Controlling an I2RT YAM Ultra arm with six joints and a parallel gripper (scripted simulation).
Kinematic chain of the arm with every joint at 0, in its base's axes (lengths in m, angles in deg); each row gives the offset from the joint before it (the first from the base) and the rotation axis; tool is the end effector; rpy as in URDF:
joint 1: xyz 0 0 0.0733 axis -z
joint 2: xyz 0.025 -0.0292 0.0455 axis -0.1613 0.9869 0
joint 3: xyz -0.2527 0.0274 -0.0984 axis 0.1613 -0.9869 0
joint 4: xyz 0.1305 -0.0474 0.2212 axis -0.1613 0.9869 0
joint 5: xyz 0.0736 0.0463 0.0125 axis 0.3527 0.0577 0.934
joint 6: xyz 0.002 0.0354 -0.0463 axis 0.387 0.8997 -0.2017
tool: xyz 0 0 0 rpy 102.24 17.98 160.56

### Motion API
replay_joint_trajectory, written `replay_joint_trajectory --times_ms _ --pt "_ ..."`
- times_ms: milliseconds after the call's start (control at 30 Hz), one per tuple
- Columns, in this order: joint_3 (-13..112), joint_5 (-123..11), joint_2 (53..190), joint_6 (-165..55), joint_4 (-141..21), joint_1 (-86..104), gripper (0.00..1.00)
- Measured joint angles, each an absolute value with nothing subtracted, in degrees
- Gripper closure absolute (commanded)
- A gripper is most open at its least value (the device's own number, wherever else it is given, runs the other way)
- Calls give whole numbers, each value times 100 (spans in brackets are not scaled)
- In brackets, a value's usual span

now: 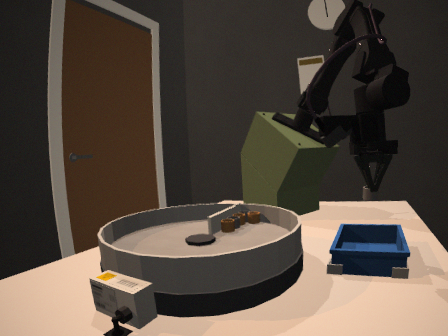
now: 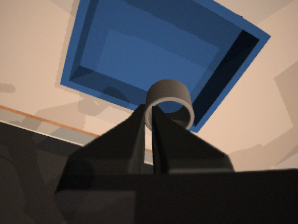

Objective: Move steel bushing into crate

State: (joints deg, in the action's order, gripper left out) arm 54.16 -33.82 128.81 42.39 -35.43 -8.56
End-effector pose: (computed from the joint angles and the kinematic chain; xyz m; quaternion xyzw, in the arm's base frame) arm 0.3723 0.1372 0.2182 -0.5635 -0.7649 -0.3116 0.0166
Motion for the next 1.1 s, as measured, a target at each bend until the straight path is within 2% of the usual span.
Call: replay_joint_trajectory --times_ms 533,1100 --pt "5416 -3504 13882 4512 -4387 -1232 100" --pt "5545 -3565 13943 4576 -4620 -1228 100"
